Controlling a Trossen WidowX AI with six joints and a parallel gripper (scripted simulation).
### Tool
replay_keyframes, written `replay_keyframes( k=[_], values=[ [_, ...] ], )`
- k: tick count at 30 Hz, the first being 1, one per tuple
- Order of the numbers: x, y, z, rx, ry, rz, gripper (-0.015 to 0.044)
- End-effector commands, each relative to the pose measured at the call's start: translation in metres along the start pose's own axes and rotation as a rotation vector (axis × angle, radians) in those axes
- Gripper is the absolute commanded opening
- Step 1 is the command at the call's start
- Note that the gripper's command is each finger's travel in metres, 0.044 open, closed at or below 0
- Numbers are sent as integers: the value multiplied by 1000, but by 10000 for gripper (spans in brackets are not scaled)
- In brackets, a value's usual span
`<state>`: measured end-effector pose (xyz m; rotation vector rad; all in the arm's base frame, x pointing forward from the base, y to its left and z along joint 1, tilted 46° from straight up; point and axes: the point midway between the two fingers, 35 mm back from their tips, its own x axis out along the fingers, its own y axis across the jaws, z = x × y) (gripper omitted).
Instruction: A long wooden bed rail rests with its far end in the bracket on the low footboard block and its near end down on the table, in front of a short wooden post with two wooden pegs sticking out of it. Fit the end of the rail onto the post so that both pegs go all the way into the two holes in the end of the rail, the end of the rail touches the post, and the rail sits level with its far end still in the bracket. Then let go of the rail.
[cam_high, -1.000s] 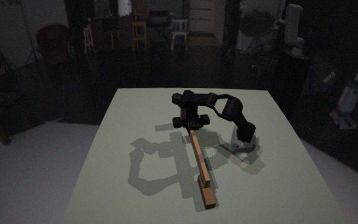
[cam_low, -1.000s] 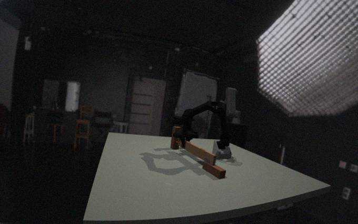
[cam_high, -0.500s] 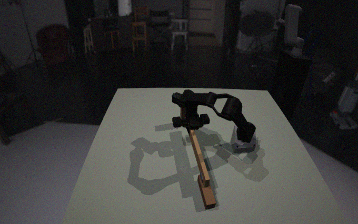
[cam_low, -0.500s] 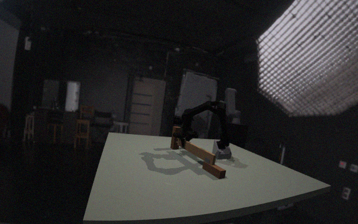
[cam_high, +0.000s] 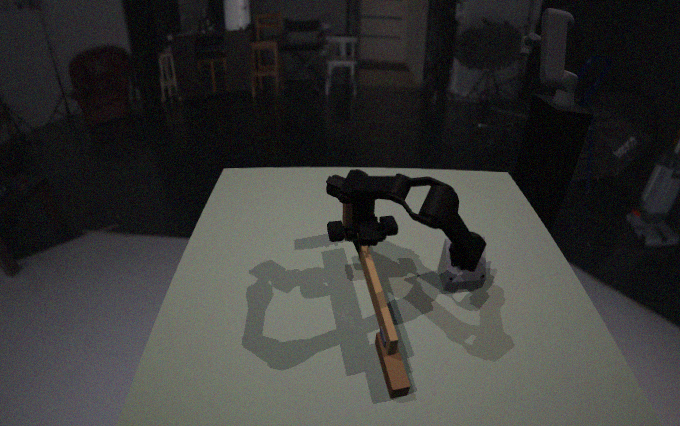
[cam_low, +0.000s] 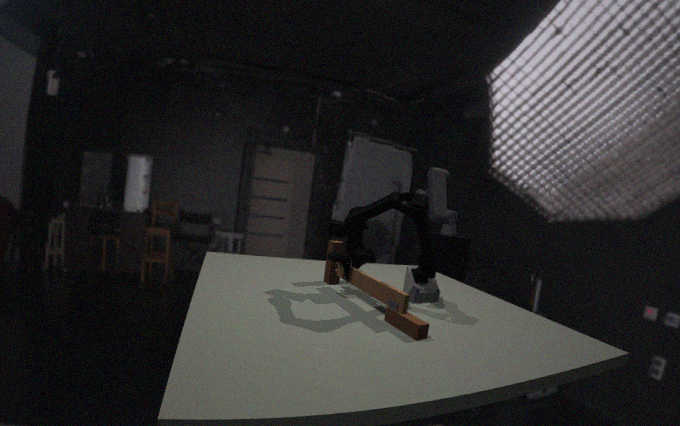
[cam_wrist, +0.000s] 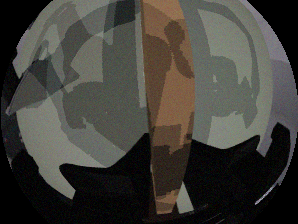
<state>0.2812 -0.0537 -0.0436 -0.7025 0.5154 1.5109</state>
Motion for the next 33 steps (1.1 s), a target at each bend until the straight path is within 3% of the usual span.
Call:
replay_keyframes(
  k=[1,33],
  values=[
    [-3,-2,-3,-2,7,-8,0],
    [-3,-2,-11,-2,7,-8,0]
  ],
)
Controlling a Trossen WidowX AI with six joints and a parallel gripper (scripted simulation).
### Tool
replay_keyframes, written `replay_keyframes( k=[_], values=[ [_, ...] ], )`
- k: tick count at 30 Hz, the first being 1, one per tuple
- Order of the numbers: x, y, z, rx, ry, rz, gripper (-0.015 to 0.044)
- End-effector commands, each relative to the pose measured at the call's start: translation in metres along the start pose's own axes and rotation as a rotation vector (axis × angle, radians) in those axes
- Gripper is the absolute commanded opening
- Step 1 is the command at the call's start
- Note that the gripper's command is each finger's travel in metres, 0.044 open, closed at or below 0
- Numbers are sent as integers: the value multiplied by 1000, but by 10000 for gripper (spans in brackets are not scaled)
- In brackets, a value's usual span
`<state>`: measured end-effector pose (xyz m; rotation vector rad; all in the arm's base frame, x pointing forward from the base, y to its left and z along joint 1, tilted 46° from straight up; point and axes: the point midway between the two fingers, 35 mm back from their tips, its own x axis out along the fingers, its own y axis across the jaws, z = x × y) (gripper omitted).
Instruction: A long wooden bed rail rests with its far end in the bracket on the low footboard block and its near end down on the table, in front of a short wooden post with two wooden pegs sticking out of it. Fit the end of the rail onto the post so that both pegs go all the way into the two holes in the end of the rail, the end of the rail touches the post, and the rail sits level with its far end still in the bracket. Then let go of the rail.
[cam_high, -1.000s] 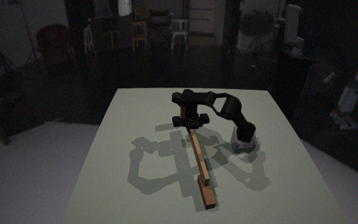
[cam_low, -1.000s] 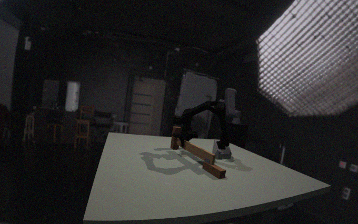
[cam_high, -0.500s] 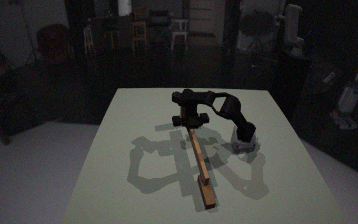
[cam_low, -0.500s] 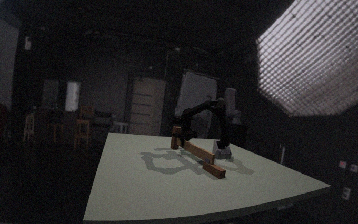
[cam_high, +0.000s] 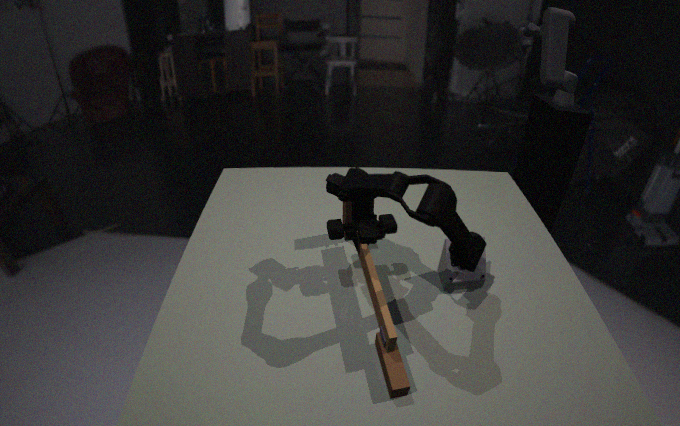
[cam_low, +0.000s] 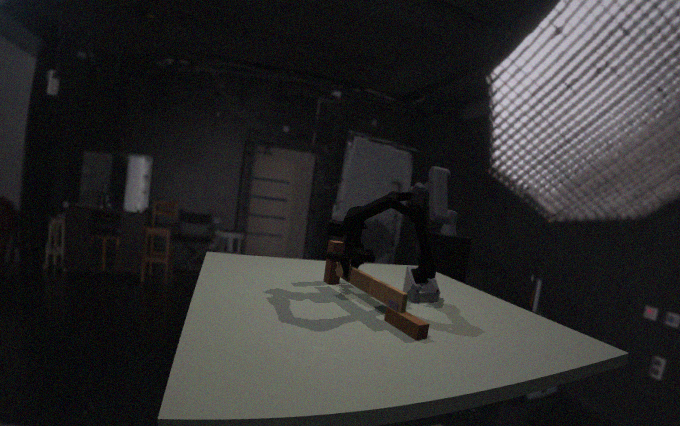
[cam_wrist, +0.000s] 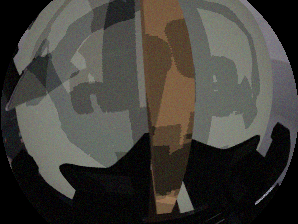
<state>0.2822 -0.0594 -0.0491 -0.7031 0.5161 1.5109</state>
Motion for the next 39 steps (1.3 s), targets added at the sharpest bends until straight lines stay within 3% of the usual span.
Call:
replay_keyframes(
  k=[1,39],
  values=[
    [-3,-2,-3,-2,6,-9,0],
    [-3,-2,-12,-2,7,-9,0]
  ],
)
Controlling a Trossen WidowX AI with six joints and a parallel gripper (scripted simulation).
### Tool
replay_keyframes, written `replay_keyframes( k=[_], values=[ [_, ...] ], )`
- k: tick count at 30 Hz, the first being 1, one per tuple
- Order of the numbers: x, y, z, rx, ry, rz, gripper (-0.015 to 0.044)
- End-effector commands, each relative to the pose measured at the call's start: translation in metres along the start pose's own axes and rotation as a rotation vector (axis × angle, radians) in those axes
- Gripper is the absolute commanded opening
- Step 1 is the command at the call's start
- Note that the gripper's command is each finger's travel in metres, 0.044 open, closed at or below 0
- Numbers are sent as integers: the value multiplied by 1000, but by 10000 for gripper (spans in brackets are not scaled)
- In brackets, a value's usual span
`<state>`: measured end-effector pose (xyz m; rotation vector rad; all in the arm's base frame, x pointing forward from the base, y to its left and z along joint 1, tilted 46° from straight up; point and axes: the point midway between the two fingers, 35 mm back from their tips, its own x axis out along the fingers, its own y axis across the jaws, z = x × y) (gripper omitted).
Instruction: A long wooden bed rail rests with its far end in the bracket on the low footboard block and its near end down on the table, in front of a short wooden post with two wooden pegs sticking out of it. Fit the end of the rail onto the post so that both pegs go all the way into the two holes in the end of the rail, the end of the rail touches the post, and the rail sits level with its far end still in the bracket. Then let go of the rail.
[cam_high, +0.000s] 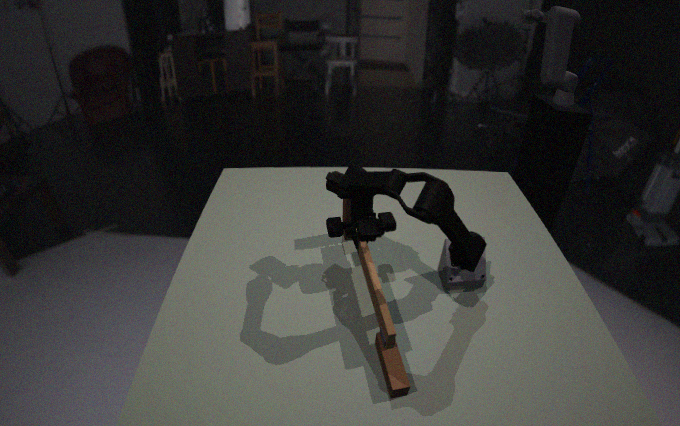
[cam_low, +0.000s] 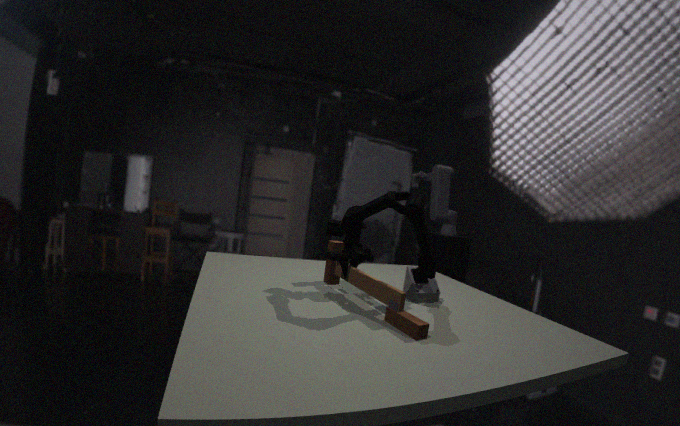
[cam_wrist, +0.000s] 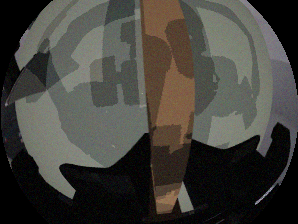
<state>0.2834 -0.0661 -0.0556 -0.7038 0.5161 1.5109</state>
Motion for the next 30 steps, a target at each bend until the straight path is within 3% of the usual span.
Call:
replay_keyframes(
  k=[1,30],
  values=[
    [-3,-2,-3,-2,7,-9,0],
    [-3,-2,-10,-2,7,-9,0]
  ],
)
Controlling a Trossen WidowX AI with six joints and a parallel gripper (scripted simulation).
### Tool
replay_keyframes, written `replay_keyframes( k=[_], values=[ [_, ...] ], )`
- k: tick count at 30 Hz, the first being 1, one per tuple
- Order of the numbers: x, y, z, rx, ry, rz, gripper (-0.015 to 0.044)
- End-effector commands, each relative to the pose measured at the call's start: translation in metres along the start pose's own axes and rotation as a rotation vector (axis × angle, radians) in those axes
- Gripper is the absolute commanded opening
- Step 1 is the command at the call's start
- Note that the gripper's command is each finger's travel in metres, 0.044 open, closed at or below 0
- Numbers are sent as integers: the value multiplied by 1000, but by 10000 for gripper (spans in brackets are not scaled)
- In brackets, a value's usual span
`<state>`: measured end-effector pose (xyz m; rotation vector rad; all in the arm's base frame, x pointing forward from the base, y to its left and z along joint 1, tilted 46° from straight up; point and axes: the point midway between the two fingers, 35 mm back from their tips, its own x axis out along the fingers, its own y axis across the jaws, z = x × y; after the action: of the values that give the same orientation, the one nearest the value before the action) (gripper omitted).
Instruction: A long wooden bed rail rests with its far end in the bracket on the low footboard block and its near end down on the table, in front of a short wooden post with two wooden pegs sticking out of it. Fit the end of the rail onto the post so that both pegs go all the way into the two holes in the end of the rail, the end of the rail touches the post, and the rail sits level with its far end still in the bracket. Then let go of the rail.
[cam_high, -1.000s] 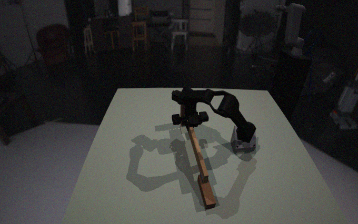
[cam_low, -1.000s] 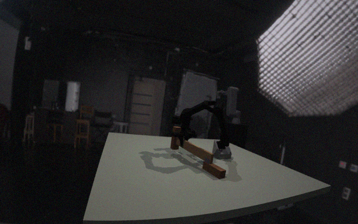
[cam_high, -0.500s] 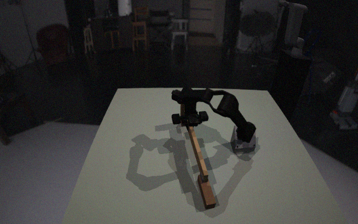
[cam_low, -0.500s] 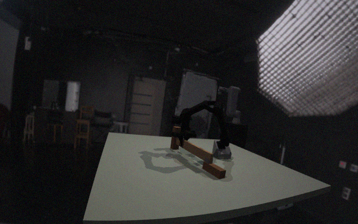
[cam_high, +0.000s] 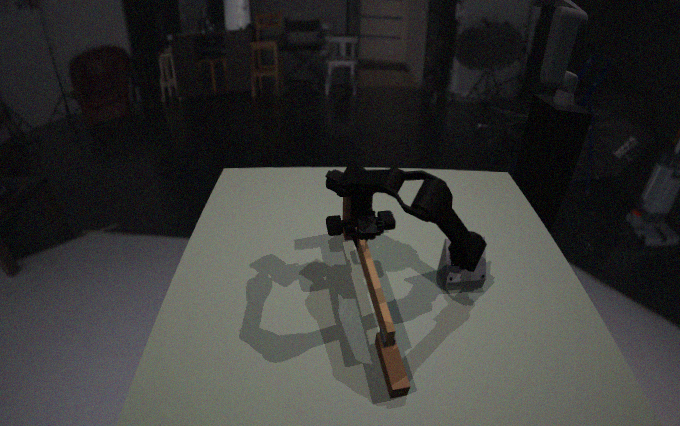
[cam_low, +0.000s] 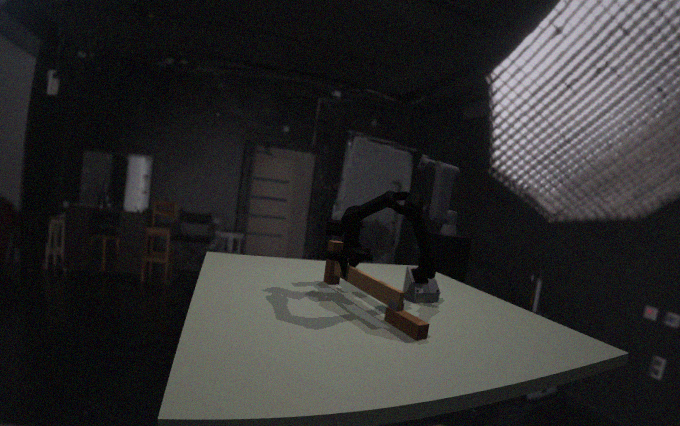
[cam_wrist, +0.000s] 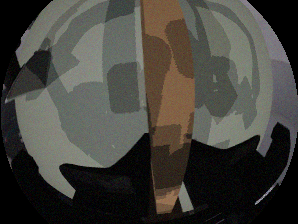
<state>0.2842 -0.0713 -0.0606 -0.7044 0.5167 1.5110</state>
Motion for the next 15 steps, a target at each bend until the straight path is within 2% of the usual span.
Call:
replay_keyframes(
  k=[1,15],
  values=[
    [-3,-2,-3,-2,7,-9,0],
    [-3,-2,-6,-2,7,-9,0]
  ],
)
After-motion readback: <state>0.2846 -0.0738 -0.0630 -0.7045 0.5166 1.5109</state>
